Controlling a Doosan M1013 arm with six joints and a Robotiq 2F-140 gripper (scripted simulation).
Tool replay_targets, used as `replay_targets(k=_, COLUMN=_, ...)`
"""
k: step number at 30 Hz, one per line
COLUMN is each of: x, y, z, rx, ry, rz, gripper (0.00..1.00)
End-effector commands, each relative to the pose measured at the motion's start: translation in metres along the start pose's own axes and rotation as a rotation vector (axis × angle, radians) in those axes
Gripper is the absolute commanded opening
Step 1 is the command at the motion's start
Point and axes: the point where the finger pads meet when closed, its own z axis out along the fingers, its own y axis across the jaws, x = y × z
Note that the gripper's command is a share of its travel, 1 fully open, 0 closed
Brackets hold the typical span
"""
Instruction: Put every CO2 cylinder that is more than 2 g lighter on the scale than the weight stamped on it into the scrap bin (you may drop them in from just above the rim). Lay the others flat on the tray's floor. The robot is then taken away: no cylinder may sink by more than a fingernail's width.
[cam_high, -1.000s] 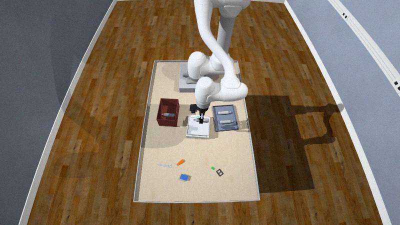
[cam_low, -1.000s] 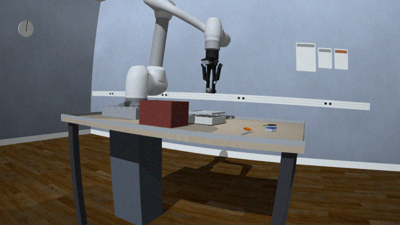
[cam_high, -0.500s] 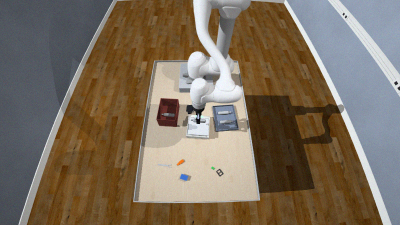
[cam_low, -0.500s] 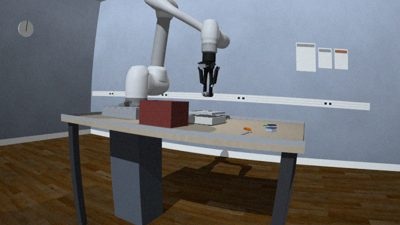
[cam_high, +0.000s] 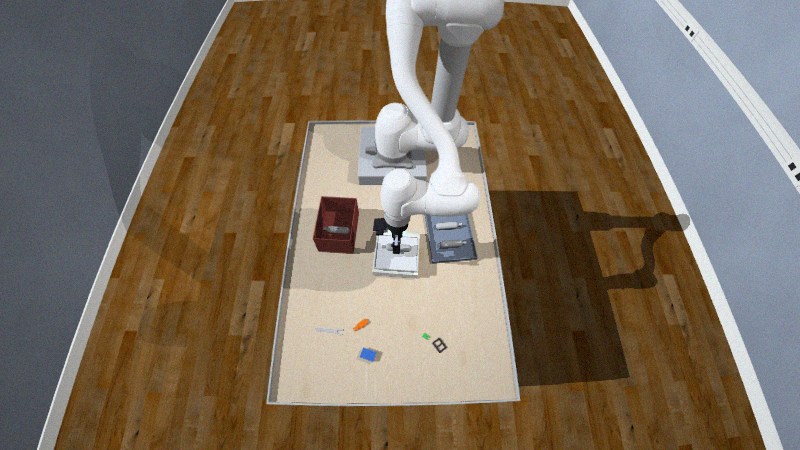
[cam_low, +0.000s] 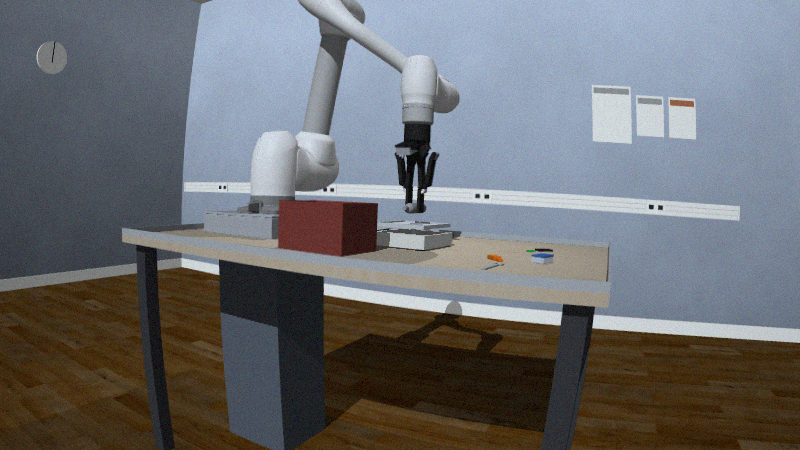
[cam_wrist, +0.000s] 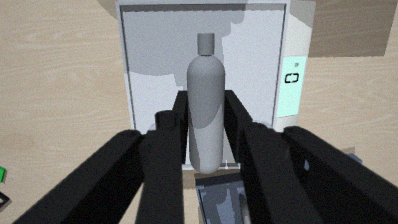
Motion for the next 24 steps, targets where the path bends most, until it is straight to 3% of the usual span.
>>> replay_targets(k=1, x=0.0, y=-0.001, z=0.008, rx=0.001, ry=0.0, rz=0.0, gripper=0.1)
replay_targets(k=12, x=0.0, y=-0.001, z=0.026, rx=0.001, ry=0.0, rz=0.0, gripper=0.1)
replay_targets(k=24, x=0.0, y=-0.001, z=0.028, rx=0.001, ry=0.0, rz=0.0, gripper=0.1)
